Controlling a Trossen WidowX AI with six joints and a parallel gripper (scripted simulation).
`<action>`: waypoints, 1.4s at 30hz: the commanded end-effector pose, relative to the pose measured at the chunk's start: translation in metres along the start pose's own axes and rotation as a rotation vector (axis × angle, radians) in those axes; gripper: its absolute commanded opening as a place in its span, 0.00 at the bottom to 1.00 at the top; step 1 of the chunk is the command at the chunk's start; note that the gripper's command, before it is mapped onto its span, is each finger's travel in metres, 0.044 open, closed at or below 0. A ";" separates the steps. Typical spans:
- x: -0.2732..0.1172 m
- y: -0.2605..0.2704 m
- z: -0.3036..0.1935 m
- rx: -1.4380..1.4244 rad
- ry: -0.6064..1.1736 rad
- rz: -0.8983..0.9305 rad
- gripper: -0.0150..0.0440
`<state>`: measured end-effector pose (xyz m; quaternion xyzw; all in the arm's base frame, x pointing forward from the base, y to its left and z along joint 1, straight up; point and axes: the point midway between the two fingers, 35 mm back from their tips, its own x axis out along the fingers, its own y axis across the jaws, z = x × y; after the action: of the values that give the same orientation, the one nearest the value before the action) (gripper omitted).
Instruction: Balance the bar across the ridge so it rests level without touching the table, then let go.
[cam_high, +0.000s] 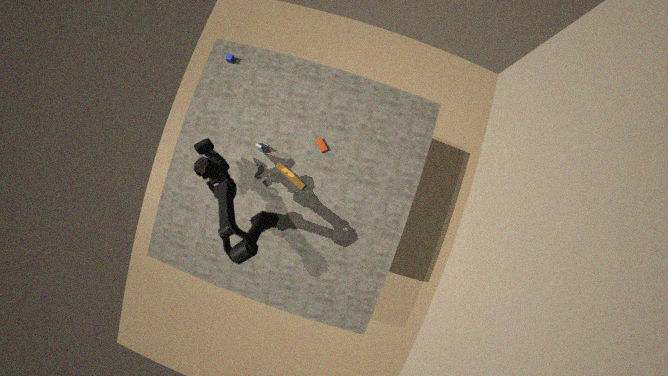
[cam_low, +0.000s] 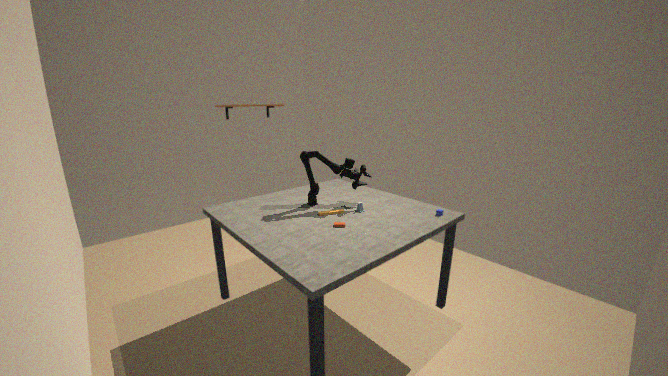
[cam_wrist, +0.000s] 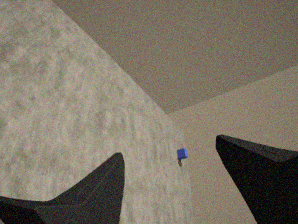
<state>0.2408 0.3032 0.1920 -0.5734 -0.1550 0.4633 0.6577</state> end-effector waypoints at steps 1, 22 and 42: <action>0.000 0.002 -0.031 0.053 0.101 0.061 0.79; -0.047 0.036 -0.151 0.330 0.507 0.367 0.79; -0.143 0.073 -0.212 0.683 0.833 0.660 0.79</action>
<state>0.2967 0.0749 0.1095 -0.5030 0.4118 0.4143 0.6370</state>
